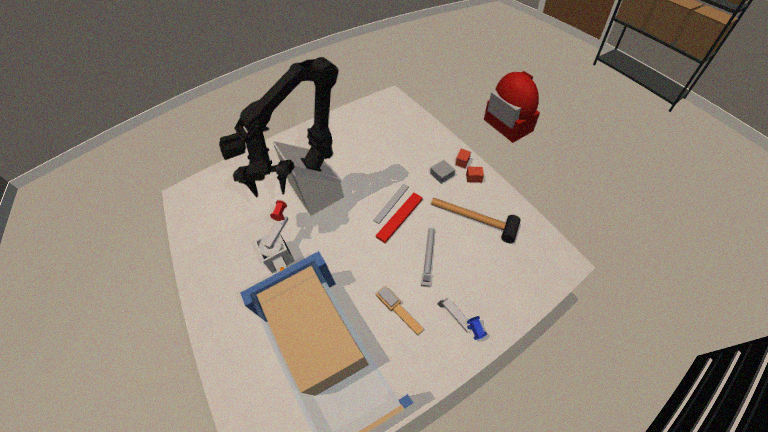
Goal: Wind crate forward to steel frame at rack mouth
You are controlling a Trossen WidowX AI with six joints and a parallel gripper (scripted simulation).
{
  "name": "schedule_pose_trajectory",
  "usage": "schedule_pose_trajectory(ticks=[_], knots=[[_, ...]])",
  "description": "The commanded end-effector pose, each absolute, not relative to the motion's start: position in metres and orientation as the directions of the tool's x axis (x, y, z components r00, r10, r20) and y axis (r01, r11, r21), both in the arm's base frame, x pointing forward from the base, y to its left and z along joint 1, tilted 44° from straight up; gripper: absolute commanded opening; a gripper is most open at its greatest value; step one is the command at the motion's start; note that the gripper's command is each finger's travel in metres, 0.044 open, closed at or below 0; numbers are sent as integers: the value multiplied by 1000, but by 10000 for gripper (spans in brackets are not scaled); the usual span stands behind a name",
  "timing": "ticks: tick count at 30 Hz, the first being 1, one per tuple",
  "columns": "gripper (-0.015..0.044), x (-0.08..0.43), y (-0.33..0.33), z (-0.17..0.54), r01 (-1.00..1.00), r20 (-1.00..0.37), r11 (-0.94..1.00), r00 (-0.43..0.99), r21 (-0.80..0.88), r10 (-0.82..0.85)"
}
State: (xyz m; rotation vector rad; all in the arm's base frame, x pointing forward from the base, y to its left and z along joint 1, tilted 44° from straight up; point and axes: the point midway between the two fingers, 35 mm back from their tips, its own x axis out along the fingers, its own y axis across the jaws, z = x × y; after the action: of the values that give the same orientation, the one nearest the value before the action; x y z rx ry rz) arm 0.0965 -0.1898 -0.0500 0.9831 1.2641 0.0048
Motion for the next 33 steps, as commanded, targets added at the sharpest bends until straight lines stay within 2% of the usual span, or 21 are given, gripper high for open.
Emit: schedule_pose_trajectory(ticks=[1,6,15,23,33], knots=[[440,89,-198,-22,493,-797,626,358,604,486],[440,99,-208,-33,497,-795,622,338,606,504],[440,149,-255,-61,501,-772,624,157,599,616],[440,199,-268,-97,506,-742,648,-24,569,670],[440,204,-268,-100,506,-739,651,-39,566,673]])
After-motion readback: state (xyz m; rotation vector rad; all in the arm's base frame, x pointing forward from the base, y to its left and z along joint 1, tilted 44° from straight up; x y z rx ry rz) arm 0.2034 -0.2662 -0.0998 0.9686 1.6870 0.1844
